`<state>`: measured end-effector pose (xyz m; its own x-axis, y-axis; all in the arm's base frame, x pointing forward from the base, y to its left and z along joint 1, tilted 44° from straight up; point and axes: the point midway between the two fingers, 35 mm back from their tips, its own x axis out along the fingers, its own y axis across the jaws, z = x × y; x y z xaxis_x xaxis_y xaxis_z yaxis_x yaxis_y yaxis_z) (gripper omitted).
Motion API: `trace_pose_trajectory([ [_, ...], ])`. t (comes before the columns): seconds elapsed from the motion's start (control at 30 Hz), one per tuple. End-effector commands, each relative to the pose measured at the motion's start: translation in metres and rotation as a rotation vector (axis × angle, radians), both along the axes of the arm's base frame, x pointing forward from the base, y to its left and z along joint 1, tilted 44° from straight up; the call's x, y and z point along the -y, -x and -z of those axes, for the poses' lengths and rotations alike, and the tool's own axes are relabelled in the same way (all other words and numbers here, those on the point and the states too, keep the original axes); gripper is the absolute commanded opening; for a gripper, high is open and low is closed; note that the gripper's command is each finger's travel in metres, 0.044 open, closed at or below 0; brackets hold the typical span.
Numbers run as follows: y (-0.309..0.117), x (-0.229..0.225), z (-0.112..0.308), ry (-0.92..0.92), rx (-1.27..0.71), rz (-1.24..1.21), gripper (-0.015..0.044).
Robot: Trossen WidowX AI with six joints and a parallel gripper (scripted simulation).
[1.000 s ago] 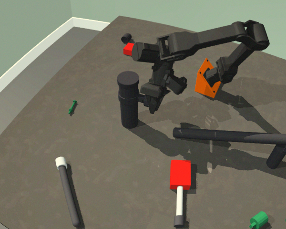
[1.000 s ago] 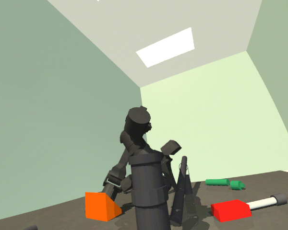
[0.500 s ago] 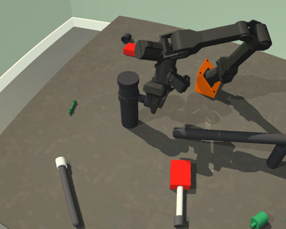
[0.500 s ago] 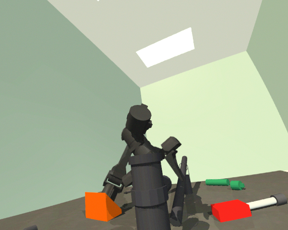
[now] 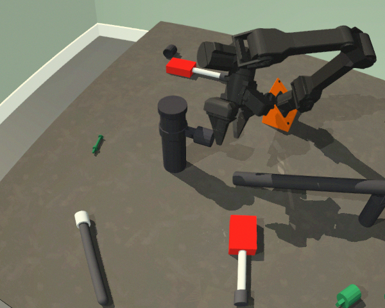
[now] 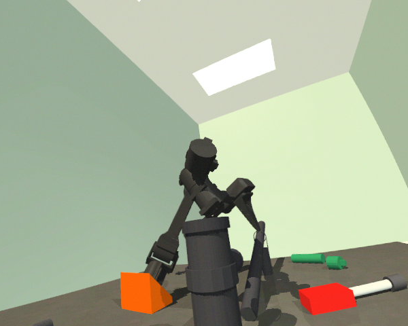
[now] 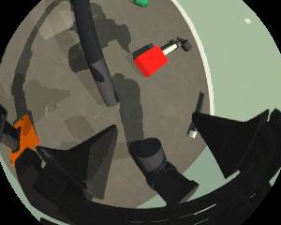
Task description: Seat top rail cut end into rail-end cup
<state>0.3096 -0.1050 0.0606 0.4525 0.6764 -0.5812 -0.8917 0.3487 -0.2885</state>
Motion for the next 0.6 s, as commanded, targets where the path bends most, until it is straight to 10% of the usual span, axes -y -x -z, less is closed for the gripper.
trace_pose_trajectory([
  [0.0, 0.005, -0.001, -0.04, -0.179, -0.252, 0.217, 0.044],
  [0.2, 0.022, -0.01, -0.102, -0.477, -0.686, 0.565, 0.044],
  [0.57, 0.032, -0.017, -0.13, -0.61, -0.885, 0.72, 0.044],
])
